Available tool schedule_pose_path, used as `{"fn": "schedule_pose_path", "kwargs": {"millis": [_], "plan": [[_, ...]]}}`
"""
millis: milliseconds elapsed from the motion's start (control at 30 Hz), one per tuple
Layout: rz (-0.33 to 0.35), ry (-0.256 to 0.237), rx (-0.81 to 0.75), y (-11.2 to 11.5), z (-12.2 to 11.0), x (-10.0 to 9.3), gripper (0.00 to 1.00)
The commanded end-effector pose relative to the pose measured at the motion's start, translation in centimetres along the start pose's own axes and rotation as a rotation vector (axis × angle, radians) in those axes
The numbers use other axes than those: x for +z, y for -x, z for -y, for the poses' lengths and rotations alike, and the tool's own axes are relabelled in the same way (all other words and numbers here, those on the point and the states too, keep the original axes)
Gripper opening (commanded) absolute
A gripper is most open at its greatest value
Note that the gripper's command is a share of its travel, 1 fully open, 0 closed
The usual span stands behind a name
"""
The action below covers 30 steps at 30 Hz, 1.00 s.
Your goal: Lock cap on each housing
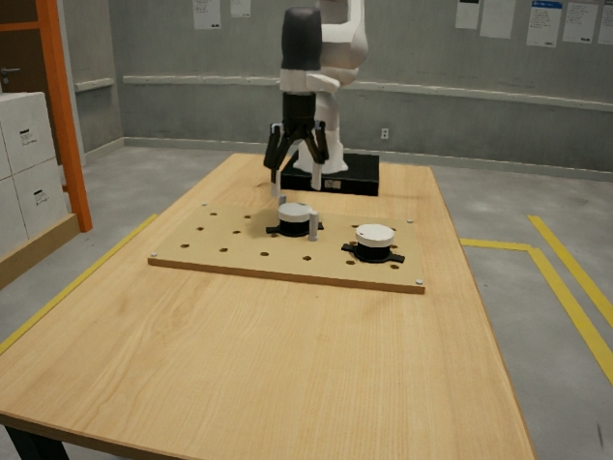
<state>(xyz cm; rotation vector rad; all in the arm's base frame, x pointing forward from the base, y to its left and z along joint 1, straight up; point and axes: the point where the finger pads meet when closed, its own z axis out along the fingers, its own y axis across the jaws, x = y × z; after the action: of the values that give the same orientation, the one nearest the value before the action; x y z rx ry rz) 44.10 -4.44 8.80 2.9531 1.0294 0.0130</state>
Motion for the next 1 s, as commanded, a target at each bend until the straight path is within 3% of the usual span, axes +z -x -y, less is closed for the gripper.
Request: {"fn": "schedule_pose_path", "kwargs": {"millis": [0,800,967], "plan": [[0.003,-0.016,-0.027,0.2,0.4,-0.4,0.78],[0.003,-0.016,-0.031,0.2,0.4,-1.9,0.78],[0.0,-0.016,-0.295,0.2,0.0,-1.9,0.78]]}}
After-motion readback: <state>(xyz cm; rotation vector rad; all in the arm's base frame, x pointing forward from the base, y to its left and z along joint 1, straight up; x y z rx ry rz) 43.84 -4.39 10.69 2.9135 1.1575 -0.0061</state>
